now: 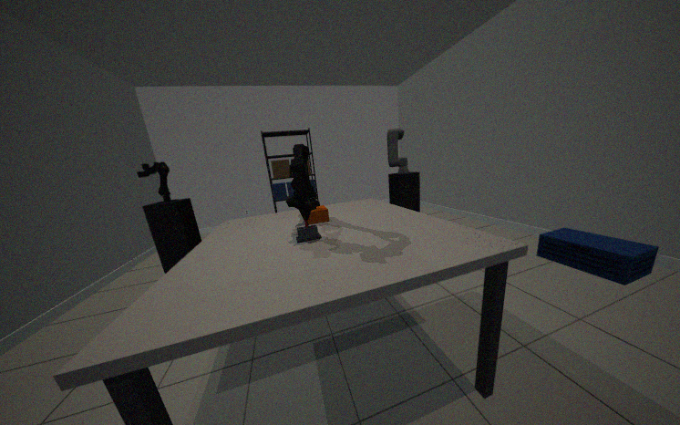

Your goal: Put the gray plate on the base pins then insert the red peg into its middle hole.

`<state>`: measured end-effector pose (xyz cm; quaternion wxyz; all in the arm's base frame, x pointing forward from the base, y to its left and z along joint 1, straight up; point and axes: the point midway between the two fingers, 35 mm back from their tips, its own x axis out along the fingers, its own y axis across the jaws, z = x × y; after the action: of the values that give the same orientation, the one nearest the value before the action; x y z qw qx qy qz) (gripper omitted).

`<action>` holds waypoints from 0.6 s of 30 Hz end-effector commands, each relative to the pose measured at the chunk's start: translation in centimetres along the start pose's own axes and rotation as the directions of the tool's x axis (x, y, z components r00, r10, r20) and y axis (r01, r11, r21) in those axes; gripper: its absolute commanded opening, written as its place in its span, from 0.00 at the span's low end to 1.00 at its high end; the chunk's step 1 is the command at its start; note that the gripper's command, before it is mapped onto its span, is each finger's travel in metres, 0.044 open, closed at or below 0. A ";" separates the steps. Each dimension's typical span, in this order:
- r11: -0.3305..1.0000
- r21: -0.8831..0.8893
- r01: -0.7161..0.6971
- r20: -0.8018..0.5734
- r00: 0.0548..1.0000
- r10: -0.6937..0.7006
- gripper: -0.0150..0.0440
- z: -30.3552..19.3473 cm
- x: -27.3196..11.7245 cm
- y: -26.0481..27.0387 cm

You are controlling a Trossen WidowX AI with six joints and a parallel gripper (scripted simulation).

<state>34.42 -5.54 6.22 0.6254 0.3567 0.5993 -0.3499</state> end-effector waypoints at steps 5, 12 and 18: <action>1.000 0.000 -0.001 0.001 1.000 0.001 0.25 0.1 0.1 0.1; 1.000 0.000 0.002 -0.001 1.000 -0.002 0.25 0.0 0.1 0.0; 1.000 0.000 0.002 -0.001 1.000 -0.002 0.39 0.0 0.1 0.0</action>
<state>34.49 -5.55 6.07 0.6246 0.3564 0.6001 -0.3503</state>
